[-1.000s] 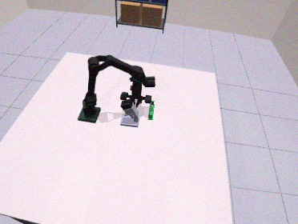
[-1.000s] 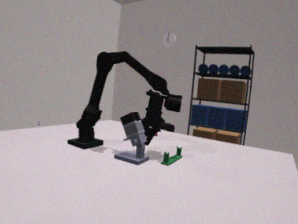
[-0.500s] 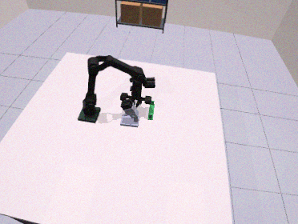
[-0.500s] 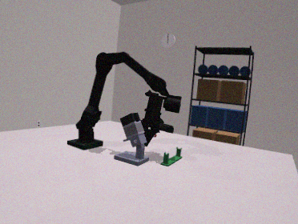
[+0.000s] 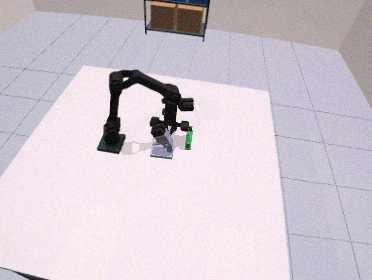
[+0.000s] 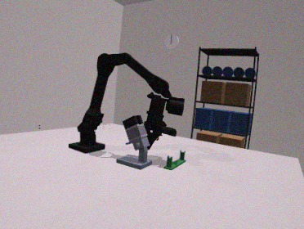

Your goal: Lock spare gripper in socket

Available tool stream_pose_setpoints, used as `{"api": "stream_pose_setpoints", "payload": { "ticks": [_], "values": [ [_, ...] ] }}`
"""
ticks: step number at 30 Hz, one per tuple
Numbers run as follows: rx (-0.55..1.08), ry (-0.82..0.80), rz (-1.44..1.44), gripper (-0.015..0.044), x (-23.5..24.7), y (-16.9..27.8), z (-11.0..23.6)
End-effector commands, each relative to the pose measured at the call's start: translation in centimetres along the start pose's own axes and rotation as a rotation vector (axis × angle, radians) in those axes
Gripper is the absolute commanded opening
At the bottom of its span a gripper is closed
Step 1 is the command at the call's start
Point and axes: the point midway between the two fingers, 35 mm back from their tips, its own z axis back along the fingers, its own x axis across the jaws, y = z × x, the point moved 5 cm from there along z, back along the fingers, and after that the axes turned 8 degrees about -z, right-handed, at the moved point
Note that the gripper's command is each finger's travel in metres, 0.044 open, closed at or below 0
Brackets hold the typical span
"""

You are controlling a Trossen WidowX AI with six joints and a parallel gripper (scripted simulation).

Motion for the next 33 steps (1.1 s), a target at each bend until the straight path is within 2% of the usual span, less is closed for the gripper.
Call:
{"api": "stream_pose_setpoints", "payload": {
  "ticks": [1,24,31,33],
  "values": [
    [0.005,0.002,0.001,0.0,-0.08,0.32,-0.08],
    [0.004,-0.004,0.003,0.0,-0.23,1.13,-0.29],
    [0.0,-0.007,0.001,0.0184,-0.17,0.97,-0.26],
    [0.0,-0.007,0.001,0.02,-0.17,0.97,-0.26]
  ]
}}
